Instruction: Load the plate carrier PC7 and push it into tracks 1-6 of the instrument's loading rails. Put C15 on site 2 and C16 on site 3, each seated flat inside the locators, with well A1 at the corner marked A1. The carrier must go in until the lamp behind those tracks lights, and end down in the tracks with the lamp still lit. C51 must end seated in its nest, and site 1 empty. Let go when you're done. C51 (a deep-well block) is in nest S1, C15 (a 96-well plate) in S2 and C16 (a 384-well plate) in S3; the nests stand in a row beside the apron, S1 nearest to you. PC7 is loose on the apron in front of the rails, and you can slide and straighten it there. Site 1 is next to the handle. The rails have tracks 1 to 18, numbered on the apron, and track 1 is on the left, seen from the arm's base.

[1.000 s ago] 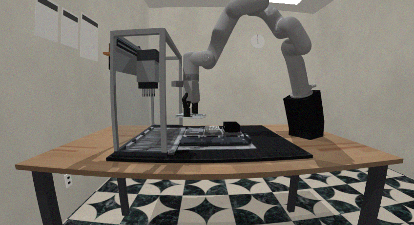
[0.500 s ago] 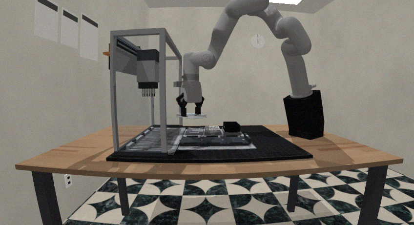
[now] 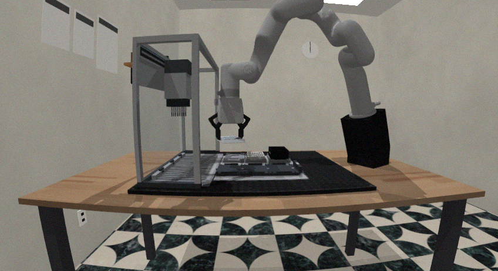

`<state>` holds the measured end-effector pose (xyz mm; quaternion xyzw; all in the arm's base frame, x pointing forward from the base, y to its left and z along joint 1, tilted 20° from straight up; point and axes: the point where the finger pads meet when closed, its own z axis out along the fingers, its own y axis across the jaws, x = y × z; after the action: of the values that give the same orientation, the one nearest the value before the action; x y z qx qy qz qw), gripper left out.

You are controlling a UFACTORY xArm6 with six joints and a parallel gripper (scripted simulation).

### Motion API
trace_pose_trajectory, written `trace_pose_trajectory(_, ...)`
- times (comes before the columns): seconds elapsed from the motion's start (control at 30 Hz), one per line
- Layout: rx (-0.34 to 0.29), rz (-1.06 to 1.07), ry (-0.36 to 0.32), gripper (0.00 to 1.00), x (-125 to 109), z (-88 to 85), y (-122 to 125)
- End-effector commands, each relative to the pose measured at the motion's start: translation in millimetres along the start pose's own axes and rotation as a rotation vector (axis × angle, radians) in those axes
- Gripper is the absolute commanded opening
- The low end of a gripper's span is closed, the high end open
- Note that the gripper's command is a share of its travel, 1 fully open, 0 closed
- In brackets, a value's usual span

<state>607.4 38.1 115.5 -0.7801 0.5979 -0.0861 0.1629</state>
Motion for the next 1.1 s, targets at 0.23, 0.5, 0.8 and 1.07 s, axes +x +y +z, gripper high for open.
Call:
trace_pose_trajectory(0.23,-0.010,0.353,0.027,0.00,0.2,-1.5,-1.6)
trace_pose_trajectory(0.5,-0.010,0.353,0.027,0.00,0.2,-1.5,-1.6)
trace_pose_trajectory(0.8,-0.010,0.353,0.027,0.00,0.3,-1.5,-1.6)
trace_pose_trajectory(1.07,-0.010,0.353,0.027,0.00,0.4,5.2,-1.5)
